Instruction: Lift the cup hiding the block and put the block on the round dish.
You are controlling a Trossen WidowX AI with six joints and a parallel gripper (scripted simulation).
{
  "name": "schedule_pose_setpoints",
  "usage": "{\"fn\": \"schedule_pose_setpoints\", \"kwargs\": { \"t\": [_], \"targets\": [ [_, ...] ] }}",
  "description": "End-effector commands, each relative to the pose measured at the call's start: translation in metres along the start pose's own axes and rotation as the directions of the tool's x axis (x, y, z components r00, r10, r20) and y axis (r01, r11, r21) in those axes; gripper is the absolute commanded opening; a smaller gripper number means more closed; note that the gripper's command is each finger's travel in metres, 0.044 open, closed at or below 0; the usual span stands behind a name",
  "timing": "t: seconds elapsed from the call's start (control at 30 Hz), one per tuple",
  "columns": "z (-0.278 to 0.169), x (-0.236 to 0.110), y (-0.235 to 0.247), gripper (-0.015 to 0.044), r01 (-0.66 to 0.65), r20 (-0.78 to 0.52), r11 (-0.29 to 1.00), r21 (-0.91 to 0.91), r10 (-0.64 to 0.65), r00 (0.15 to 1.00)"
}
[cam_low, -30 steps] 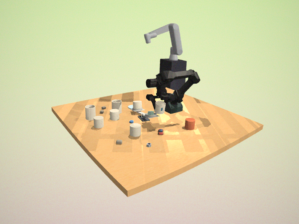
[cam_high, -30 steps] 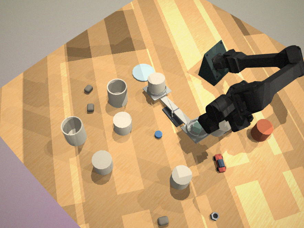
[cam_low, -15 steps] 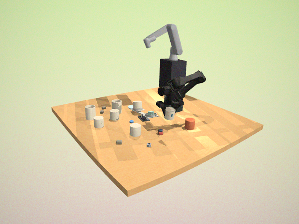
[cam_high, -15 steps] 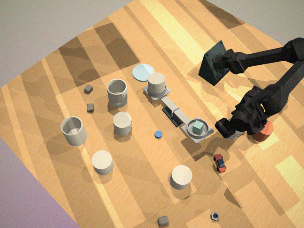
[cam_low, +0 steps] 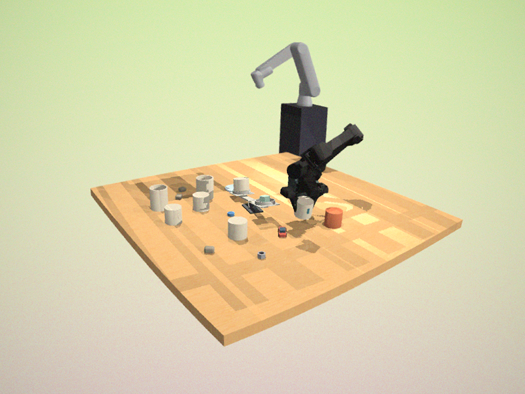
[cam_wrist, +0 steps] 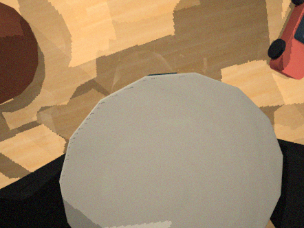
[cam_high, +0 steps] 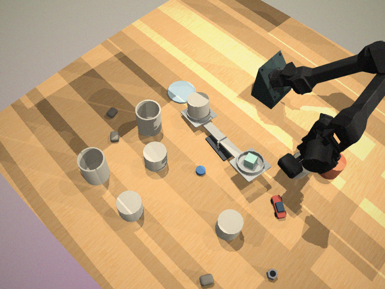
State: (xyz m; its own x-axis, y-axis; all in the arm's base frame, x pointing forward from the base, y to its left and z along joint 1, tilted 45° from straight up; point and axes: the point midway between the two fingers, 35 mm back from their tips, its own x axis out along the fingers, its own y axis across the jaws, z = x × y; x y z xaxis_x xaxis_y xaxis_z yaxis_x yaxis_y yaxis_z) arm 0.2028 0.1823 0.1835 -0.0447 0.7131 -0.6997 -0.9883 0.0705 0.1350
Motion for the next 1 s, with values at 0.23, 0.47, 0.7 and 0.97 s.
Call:
{"fn": "schedule_pose_setpoints", "kwargs": {
  "t": [0.23,0.47,0.7,0.97],
  "targets": [
    [0.0,0.02,0.0,0.0,0.005,0.001,1.0,0.002,-0.005,1.0],
    [0.0,0.031,0.0,0.0,0.005,0.001,1.0,0.002,-0.005,1.0],
    [0.0,0.033,0.002,0.0079,-0.001,0.003,1.0,0.0,0.001,1.0],
    [0.0,0.033,0.002,0.0289,-0.001,0.003,1.0,0.0,0.001,1.0]
  ]
}}
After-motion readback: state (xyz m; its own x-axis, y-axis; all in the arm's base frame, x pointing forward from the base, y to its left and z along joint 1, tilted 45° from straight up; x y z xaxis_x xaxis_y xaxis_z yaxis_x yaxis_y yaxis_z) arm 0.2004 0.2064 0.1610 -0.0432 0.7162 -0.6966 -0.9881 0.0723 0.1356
